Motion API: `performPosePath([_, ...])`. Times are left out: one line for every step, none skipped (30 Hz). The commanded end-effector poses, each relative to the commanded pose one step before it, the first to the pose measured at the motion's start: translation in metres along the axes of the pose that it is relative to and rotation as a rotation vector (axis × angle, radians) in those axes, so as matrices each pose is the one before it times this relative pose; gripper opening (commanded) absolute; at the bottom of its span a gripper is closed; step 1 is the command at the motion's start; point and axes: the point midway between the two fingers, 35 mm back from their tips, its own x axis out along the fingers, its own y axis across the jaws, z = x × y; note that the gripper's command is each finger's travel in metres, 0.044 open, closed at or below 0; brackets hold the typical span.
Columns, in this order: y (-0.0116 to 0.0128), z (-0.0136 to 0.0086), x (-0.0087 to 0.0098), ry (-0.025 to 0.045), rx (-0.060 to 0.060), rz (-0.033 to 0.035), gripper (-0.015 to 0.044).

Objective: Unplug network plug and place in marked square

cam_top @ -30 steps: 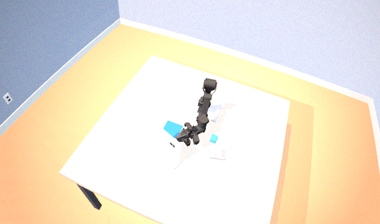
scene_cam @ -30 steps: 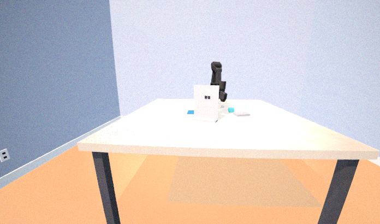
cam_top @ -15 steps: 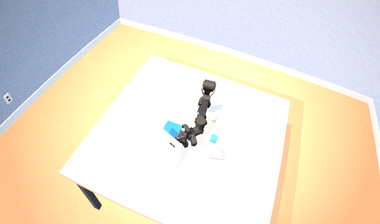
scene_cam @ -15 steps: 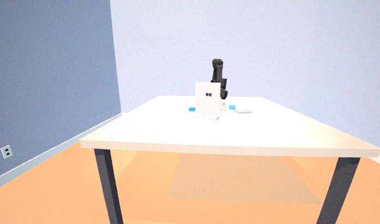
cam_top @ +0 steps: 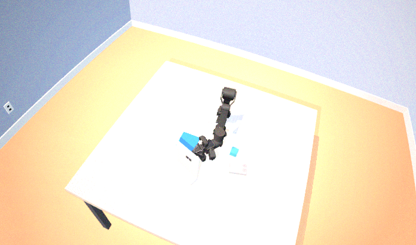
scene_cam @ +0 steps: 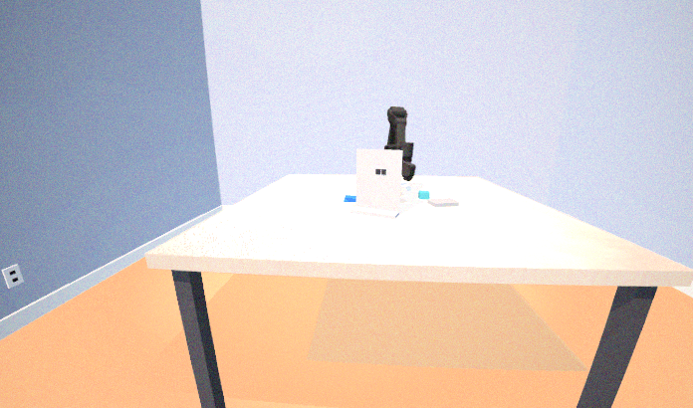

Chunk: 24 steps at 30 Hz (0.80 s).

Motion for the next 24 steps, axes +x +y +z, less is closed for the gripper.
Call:
performPosePath([0.00011,0.00049,0.00017,-0.00244,-0.0055,0.00057,0.0003])
performPosePath([0.0,0.0,0.0,0.0,0.0,0.0,0.0])
performPosePath([0.0,0.0,0.0,0.0,0.0,0.0,0.0])
performPosePath([0.0,0.0,0.0,0.0,0.0,0.0,0.0])
performPosePath([0.0,-0.00003,-0.0001,0.0,0.0,0.00001,0.0])
performPosePath([0.00001,-0.00009,-0.00029,0.0,0.0,0.00003,0.0])
performPosePath([0.00001,-0.00012,-0.00038,0.0,0.0,0.00004,0.0])
performPosePath([0.00002,-0.00019,-0.00058,0.0,0.0,0.00006,0.0])
performPosePath([0.00002,-0.0002,-0.00062,0.0,0.0,0.00007,0.0])
performPosePath([0.00002,-0.00021,-0.00063,0.0,0.0,0.00007,0.0])
performPosePath([0.00002,-0.00018,-0.00063,0.0,0.0,0.00007,0.0])
performPosePath([0.00002,-0.00018,-0.00063,0.0,0.0,0.00007,0.0])
performPosePath([0.00002,-0.00015,-0.00064,0.0,0.0,0.00007,0.0])
performPosePath([0.00002,-0.00016,-0.00065,0.0,0.0,0.00007,0.0])
performPosePath([0.00002,-0.00015,-0.00067,0.0,0.0,0.00007,0.0])
performPosePath([0.00002,-0.00016,-0.00068,0.0,0.0,0.00007,0.0])
performPosePath([0.00002,-0.00016,-0.00067,0.0,0.0,0.00007,0.0])
performPosePath([0.00002,-0.00016,-0.00068,0.0,0.0,0.00007,0.0])
performPosePath([0.00002,-0.00016,-0.00067,0.0,0.0,0.00006,0.0])
performPosePath([0.00002,-0.00016,-0.00067,0.0,0.0,0.00006,0.0])
performPosePath([0.00002,-0.00016,-0.00067,0.0,0.0,0.00006,0.0])
performPosePath([0.00002,-0.00017,-0.00067,0.0,0.0,0.00006,0.0])
performPosePath([0.00002,-0.00017,-0.00067,0.0,0.0,0.00006,0.0])
performPosePath([0.00002,-0.00017,-0.00067,0.0,0.0,0.00006,0.0])
